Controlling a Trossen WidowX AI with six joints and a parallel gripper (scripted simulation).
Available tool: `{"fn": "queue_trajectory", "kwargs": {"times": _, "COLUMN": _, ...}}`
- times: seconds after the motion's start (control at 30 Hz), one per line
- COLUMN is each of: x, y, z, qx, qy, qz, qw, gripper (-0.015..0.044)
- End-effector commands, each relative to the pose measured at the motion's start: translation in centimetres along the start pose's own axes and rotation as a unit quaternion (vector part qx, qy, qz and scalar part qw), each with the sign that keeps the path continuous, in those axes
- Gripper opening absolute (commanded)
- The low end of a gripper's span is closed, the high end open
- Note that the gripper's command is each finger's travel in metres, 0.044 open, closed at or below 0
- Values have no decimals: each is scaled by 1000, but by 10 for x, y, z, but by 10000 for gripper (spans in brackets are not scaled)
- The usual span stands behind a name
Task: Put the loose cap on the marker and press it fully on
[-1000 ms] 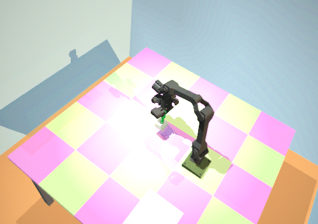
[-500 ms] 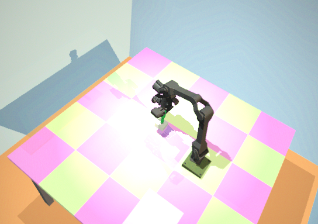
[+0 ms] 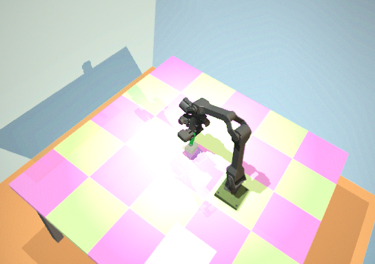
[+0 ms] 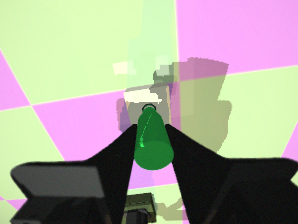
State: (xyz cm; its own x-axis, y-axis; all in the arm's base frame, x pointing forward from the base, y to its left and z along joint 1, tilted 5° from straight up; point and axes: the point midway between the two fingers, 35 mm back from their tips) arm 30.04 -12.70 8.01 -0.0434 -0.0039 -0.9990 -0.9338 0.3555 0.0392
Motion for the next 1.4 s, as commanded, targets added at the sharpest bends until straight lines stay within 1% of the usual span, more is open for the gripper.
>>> {"fn": "queue_trajectory", "kwargs": {"times": 0.0, "x": 7, "y": 1, "z": 0, "qx": -2, "qy": 1, "qz": 1, "qw": 1000, "gripper": 0}}
{"fn": "queue_trajectory", "kwargs": {"times": 0.37, "x": 24, "y": 2, "z": 0, "qx": -2, "qy": 1, "qz": 1, "qw": 1000, "gripper": 0}}
{"fn": "queue_trajectory", "kwargs": {"times": 0.7, "x": 25, "y": 2, "z": 0, "qx": -2, "qy": 1, "qz": 1, "qw": 1000, "gripper": 0}}
{"fn": "queue_trajectory", "kwargs": {"times": 1.23, "x": 25, "y": 2, "z": 0, "qx": 0, "qy": 0, "qz": 1, "qw": 1000, "gripper": 420}}
{"fn": "queue_trajectory", "kwargs": {"times": 1.27, "x": 25, "y": 2, "z": 0, "qx": 0, "qy": 0, "qz": 1, "qw": 1000, "gripper": 440}}
{"fn": "queue_trajectory", "kwargs": {"times": 1.33, "x": 17, "y": 1, "z": 0, "qx": 0, "qy": 0, "qz": 1, "qw": 1000, "gripper": 440}}
{"fn": "queue_trajectory", "kwargs": {"times": 1.37, "x": 7, "y": 0, "z": 0, "qx": 0, "qy": 0, "qz": 1, "qw": 1000, "gripper": 440}}
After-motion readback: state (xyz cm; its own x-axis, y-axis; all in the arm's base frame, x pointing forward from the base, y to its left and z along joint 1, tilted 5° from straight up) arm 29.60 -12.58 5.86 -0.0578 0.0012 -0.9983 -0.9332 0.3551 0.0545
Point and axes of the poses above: the point midway between the two fingers, 35 mm back from their tips, its own x axis out along the fingers, its own z axis across the jaws, y = z × x, and after that the axes turned 2 degrees about x, right-handed
